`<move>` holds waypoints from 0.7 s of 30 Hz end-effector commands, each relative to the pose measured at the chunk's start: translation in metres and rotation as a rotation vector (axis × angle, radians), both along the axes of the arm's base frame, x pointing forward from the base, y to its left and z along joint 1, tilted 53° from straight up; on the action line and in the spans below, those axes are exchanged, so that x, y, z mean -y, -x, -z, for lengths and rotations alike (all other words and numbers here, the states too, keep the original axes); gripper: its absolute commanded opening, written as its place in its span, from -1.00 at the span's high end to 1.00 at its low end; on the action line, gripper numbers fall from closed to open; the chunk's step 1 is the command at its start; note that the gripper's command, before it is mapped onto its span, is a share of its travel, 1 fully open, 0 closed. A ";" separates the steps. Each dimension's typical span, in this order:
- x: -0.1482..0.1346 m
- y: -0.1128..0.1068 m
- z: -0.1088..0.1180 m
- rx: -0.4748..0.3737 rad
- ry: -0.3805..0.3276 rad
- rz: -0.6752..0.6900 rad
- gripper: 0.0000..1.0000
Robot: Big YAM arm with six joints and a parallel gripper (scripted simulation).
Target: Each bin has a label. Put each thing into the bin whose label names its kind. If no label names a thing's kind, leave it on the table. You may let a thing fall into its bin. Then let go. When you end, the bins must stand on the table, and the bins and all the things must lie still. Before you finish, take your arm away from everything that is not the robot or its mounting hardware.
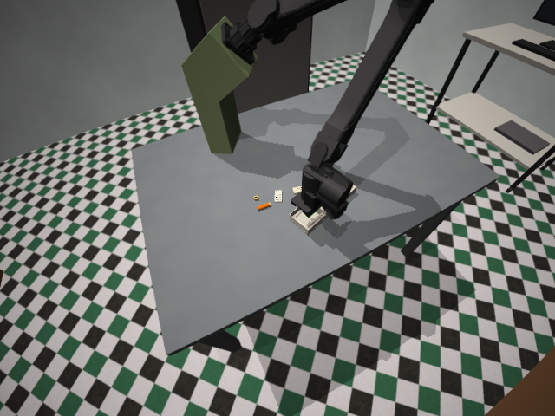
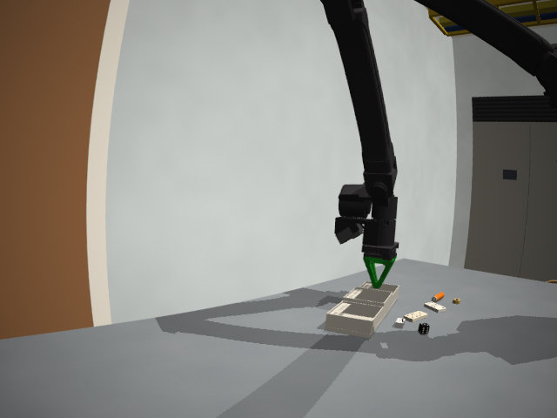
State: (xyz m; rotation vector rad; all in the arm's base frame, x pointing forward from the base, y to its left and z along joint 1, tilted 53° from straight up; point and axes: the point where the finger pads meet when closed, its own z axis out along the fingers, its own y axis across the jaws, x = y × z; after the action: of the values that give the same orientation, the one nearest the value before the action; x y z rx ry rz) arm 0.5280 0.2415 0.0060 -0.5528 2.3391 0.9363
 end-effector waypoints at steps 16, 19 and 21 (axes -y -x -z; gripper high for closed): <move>-0.006 -0.010 0.005 0.005 -0.009 0.014 0.84; -0.006 -0.010 0.005 0.005 -0.009 0.014 0.84; -0.006 -0.010 0.004 0.005 -0.009 0.014 0.84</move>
State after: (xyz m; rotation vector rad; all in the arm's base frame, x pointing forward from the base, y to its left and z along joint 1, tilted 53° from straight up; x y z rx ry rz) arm 0.5342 0.2531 -0.0030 -0.5520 2.3370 0.9412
